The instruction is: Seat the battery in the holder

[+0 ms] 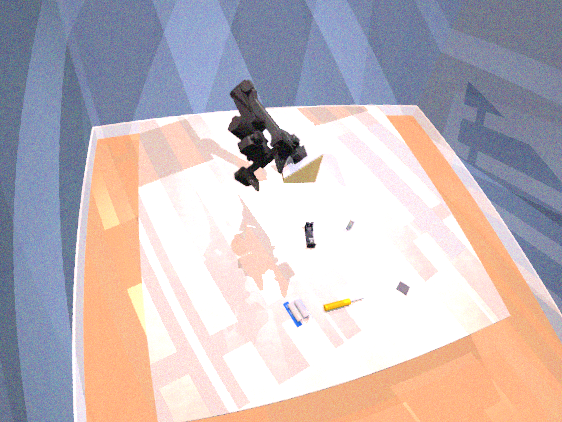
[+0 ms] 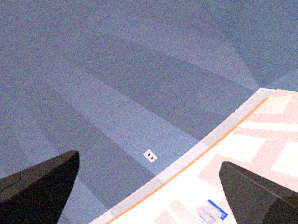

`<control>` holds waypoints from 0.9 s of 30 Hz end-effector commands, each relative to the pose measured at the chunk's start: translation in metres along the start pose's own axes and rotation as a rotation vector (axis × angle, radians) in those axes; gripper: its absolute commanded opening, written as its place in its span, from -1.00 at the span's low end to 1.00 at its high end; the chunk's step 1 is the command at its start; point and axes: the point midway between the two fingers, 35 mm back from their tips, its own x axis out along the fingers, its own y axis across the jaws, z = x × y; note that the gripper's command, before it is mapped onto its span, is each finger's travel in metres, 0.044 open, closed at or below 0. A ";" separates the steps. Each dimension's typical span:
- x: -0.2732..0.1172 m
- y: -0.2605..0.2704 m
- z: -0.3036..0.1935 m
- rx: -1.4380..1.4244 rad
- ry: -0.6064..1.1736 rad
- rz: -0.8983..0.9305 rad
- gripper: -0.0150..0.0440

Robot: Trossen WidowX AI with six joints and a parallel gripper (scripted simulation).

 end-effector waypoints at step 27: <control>0.027 0.080 -0.301 -0.301 1.398 -0.454 -0.49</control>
